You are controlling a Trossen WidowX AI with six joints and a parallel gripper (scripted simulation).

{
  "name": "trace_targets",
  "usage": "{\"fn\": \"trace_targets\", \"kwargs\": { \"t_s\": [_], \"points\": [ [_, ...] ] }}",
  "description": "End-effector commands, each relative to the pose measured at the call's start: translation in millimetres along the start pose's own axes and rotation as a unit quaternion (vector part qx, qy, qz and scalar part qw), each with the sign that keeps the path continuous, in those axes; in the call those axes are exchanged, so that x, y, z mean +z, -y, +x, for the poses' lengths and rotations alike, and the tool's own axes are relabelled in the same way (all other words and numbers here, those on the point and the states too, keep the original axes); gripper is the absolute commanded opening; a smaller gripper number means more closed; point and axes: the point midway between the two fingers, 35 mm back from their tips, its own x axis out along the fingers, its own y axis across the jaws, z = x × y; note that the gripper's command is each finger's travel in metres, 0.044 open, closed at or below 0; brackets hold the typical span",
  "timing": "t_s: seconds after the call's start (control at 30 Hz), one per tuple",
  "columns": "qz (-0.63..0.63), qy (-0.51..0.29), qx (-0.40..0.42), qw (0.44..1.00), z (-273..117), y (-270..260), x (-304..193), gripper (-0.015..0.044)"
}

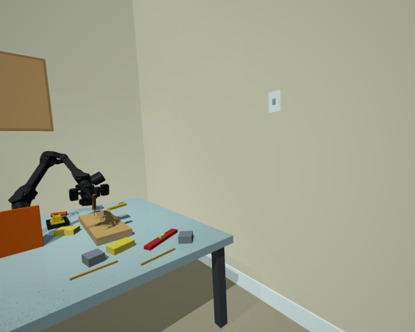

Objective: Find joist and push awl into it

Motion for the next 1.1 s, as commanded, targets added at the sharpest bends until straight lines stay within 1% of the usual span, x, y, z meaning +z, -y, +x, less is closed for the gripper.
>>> {"fn": "trace_targets", "kwargs": {
  "t_s": [0.0,0.27,0.57,0.97,1.07],
  "points": [
    [0.004,0.000,-0.004,1.000,-17.0,17.5,6.9,0.0000],
    [0.006,0.006,-0.001,1.000,-58.3,47.0,29.6,0.0000],
    [0.006,0.005,0.003,1.000,-112.1,68.9,57.5,0.0000],
    [0.004,-0.010,0.007,1.000,-188.7,77.6,89.7,0.0000],
    [0.004,-0.013,0.008,1.000,-198.1,77.2,92.7,0.0000]
  ]
}}
